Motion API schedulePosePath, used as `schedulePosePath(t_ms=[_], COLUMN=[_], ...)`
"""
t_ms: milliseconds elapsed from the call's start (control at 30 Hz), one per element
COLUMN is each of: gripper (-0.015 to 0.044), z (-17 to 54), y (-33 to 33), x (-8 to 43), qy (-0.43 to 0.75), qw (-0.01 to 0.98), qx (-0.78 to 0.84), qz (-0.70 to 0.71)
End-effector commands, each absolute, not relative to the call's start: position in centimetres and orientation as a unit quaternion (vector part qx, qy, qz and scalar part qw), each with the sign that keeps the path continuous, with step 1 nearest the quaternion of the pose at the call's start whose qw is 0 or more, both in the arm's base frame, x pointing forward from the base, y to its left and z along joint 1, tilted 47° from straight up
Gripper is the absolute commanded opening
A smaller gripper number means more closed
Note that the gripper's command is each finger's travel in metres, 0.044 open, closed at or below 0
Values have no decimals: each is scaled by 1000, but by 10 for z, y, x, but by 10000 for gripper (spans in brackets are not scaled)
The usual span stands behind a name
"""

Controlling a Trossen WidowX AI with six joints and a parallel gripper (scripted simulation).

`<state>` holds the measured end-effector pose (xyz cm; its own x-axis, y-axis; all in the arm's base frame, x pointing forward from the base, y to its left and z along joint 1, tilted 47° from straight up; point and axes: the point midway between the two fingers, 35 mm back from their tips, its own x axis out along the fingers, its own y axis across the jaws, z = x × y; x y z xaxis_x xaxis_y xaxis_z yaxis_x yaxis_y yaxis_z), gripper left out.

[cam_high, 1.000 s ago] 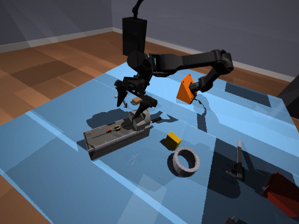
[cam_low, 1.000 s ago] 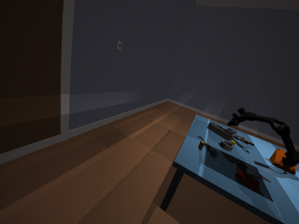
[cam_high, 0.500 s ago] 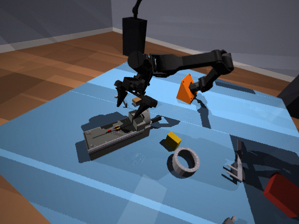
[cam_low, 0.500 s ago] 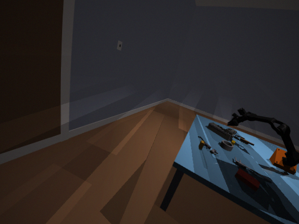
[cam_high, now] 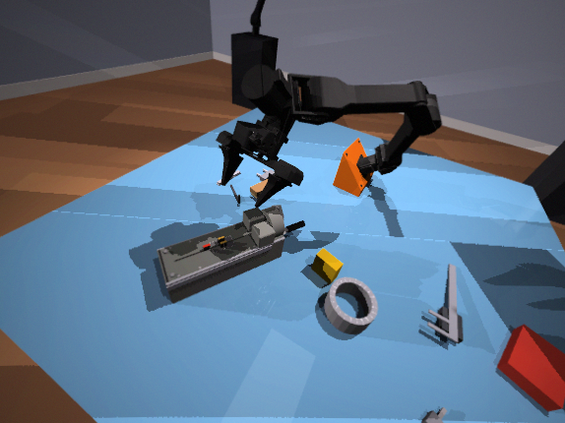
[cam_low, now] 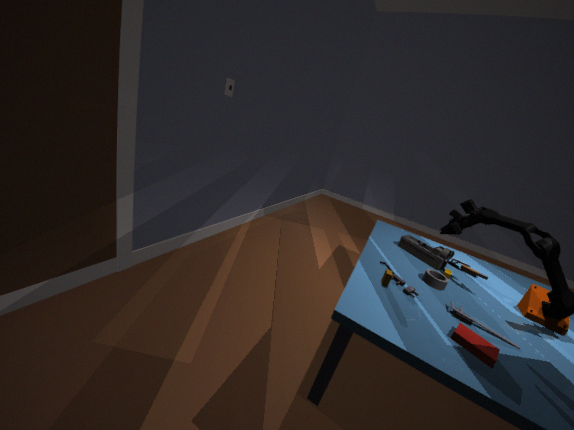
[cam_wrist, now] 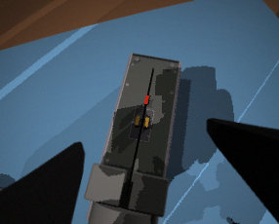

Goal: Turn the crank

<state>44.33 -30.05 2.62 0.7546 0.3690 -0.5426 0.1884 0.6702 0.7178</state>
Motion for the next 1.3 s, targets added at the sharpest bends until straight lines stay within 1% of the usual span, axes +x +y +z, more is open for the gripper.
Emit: schedulePosePath(t_ms=[0,467,933,1067,1267], gripper=[440,440,440,440,440], z=[34,67,85,83,61], y=[-295,-259,-220,-216,-197], x=[438,405,362,361,368], qy=[353,369,367,367,368], qw=[840,817,793,791,791], qx=[410,442,472,473,473], qz=[40,-39,-119,-123,-123])
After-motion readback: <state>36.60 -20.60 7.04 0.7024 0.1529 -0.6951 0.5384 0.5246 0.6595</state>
